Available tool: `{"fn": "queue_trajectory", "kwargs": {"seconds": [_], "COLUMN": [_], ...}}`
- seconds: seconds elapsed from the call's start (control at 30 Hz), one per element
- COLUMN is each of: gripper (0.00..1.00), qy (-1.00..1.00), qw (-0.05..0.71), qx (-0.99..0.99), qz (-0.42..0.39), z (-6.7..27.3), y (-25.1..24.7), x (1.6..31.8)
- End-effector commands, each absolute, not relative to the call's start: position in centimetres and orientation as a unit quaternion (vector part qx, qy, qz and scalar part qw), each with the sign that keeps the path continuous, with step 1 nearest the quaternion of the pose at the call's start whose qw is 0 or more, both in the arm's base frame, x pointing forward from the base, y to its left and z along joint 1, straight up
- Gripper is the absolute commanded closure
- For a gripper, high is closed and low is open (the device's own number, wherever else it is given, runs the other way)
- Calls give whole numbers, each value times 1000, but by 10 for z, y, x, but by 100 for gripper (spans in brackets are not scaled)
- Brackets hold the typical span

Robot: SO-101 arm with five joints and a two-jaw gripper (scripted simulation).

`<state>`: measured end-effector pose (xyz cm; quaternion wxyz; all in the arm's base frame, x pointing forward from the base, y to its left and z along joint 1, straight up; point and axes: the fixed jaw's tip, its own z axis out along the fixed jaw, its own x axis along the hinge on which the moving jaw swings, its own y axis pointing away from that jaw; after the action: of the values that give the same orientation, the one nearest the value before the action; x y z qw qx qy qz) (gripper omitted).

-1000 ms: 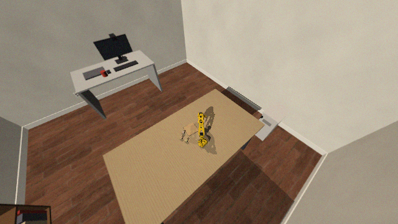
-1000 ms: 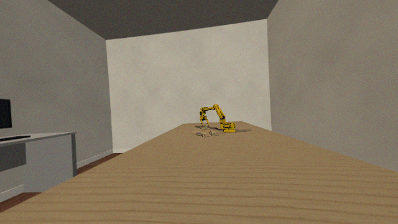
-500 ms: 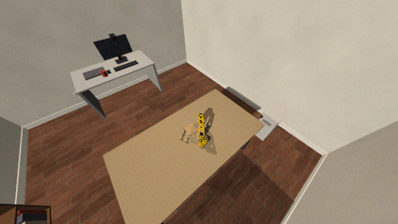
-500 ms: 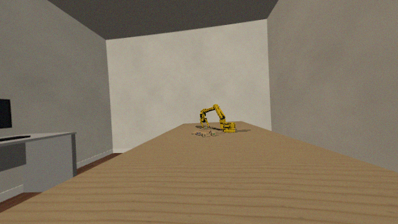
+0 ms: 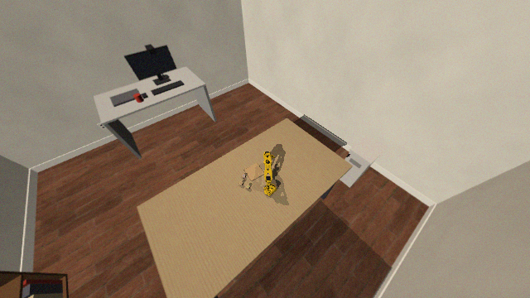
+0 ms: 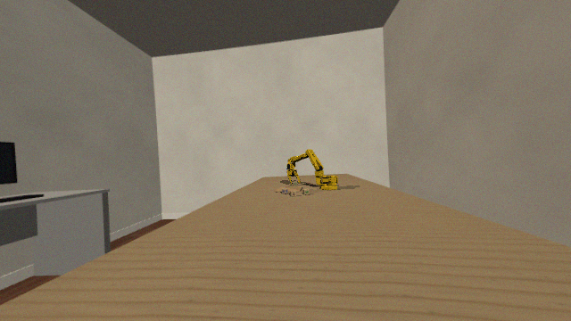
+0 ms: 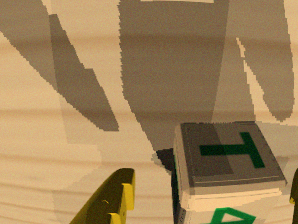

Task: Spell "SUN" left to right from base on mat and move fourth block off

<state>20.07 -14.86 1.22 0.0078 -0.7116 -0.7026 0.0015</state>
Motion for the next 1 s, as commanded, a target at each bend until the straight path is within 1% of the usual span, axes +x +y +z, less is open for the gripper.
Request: {"fn": "queue_trajectory", "kwargs": {"seconds": [0.0, 0.43, 0.97], "gripper": [68, 72, 83], "qy": [-699, -699, -699], "qw": [-40, -40, -40], "qx": [-714, -714, -714], "qz": [-5, -5, -5], "z": [30, 30, 30], "y": [-157, -157, -157], "x": [209, 207, 201]}}
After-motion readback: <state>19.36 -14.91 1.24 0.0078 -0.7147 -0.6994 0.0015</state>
